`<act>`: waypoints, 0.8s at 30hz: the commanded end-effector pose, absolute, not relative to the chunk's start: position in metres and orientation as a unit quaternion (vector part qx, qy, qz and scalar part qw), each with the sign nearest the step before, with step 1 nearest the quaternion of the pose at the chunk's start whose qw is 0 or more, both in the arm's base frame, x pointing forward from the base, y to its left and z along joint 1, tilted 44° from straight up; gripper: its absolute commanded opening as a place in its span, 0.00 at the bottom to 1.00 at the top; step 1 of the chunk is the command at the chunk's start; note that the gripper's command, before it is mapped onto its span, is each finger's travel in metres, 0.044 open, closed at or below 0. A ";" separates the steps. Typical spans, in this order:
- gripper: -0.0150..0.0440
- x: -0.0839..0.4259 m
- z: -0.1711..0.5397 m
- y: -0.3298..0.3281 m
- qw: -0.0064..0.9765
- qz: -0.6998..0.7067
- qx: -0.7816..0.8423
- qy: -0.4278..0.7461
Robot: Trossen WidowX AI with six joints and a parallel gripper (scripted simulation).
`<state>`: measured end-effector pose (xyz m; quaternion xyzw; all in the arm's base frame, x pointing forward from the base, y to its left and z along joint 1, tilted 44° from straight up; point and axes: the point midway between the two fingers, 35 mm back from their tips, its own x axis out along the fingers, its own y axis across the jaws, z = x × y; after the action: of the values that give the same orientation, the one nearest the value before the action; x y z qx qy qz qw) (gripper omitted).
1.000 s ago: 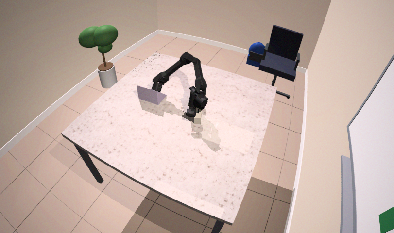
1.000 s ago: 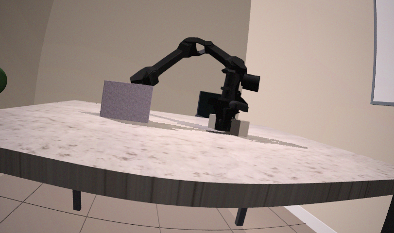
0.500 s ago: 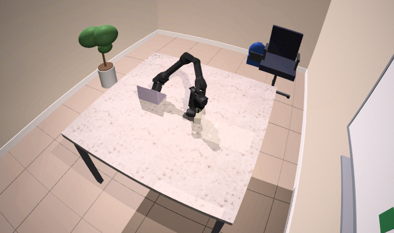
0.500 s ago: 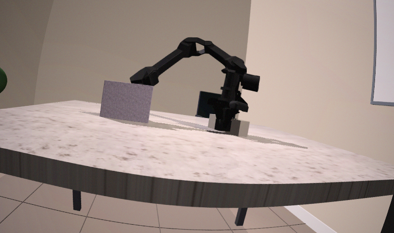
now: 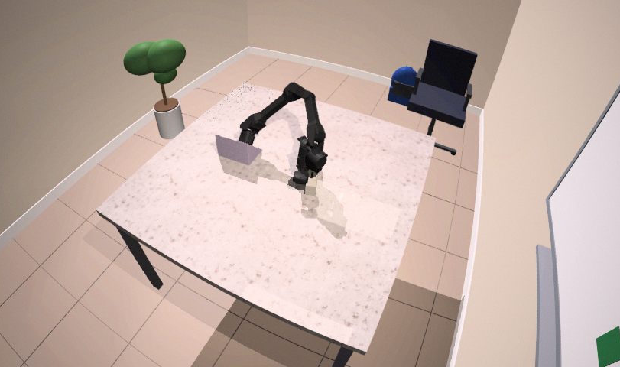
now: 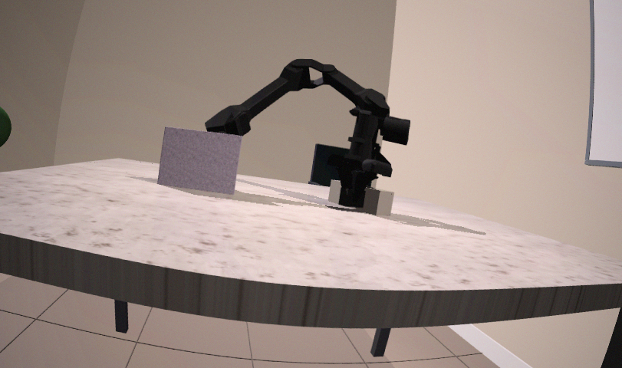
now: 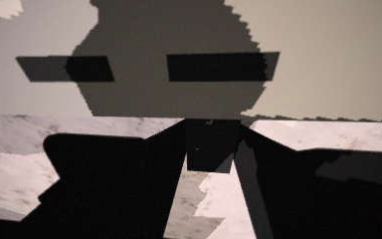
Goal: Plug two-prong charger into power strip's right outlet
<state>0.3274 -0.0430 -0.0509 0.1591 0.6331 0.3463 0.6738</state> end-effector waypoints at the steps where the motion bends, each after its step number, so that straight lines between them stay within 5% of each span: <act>1: 0.25 0.334 -0.049 -0.041 0.682 0.351 0.155 0.623; 24: 0.25 0.335 -0.048 -0.042 0.682 0.351 0.155 0.623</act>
<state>0.3277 -0.0431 -0.0504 0.1586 0.6334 0.3465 0.6735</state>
